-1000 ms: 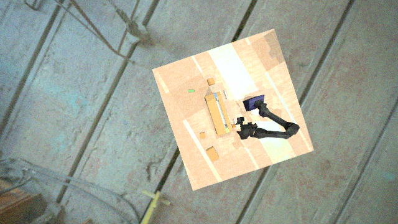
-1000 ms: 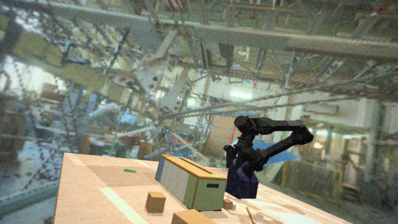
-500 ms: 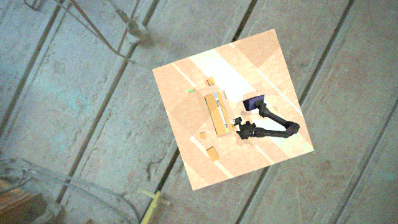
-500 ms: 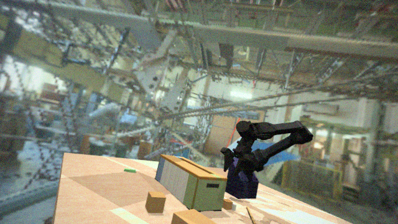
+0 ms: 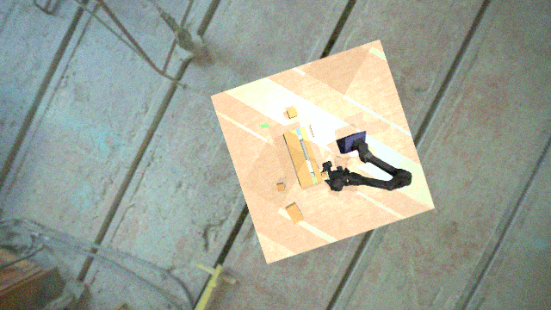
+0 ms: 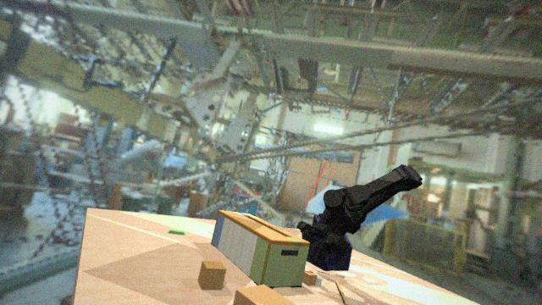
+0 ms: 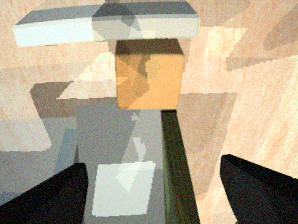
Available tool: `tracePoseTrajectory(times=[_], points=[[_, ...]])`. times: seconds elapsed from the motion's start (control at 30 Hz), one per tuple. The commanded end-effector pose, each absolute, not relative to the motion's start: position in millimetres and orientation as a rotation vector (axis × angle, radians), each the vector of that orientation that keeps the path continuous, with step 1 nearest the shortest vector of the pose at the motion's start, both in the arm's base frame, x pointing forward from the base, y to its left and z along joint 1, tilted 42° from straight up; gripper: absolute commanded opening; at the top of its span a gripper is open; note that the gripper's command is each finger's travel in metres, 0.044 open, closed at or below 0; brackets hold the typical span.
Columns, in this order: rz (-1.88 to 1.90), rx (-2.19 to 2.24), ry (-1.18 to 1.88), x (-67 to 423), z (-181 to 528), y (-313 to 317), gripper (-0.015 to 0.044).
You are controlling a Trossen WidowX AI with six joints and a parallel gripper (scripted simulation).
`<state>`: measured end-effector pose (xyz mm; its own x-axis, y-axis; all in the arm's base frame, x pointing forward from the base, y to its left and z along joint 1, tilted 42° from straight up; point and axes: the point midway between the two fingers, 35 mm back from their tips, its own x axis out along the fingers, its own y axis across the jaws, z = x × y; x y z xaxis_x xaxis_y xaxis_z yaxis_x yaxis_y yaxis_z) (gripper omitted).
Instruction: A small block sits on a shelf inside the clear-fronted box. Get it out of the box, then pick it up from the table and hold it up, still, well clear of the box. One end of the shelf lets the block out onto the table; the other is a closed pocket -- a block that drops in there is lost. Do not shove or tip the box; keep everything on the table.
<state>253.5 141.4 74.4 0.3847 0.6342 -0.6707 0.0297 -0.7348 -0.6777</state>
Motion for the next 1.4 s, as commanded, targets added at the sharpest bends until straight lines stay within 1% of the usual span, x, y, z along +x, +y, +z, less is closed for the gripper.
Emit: tracePoseTrajectory(times=[0.0, 1.2, 1.37], points=[[1.366, -2.067, -0.560, 253, 68, 146, 0.0285], [1.365, -2.063, -0.561, 249, 28, 183, 0.0285], [1.365, -2.063, -0.561, 249, 28, 183, 0.0154]])
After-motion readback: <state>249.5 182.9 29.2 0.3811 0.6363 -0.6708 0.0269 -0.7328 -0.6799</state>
